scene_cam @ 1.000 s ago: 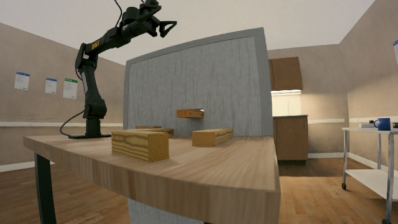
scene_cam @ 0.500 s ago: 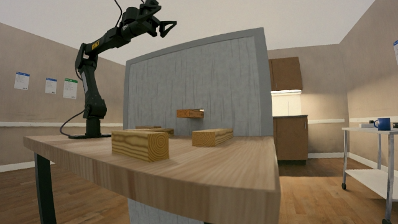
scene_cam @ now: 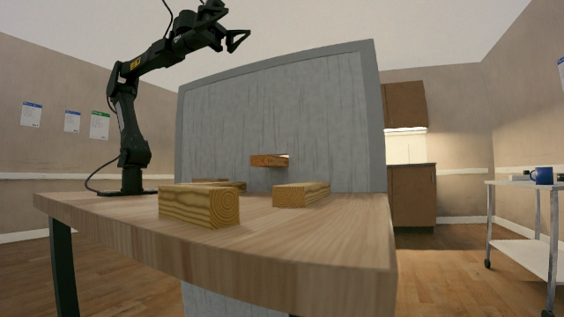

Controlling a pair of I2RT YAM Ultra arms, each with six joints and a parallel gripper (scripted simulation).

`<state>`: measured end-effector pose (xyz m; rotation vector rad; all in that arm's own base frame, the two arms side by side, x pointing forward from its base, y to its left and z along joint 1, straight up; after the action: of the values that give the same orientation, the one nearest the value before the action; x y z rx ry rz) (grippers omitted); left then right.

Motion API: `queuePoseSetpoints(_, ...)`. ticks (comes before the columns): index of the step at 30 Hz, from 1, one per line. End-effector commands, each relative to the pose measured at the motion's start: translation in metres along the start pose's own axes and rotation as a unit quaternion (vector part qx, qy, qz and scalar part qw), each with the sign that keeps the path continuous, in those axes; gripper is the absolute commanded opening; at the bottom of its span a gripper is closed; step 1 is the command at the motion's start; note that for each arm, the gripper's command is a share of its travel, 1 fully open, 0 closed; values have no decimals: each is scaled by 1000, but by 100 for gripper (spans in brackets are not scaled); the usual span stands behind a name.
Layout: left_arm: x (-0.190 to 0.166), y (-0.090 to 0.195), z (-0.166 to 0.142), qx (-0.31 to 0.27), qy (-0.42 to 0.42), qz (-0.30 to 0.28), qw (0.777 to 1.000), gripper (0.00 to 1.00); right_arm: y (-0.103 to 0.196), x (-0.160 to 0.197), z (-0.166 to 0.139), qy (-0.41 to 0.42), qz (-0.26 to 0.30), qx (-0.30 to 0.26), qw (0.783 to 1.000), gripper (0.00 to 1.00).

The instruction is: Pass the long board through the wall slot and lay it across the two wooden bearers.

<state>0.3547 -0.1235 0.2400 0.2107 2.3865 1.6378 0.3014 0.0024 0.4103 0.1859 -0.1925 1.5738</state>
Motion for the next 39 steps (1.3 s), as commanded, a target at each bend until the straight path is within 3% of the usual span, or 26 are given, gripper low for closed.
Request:
queuePoseSetpoints(1,10,1,-6,-3,-1,8,1000,78,9,4,22,-2,1,-29,1000,100)
queuePoseSetpoints(39,1,10,-5,-1,-8,-9,1000,78,9,4,22,-2,1,-29,1000,100)
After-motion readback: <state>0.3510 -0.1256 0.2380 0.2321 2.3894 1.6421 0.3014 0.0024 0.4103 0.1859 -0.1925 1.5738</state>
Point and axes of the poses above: on each arm, the point where the finger pads meet when closed, its own y axis back along the fingers, its own x axis across the jaws, z = x × y, the point moved 8 cm from there along y, back along the fingers, and after that the axes turned 14 degrees about -y, right-handed, at the moved point
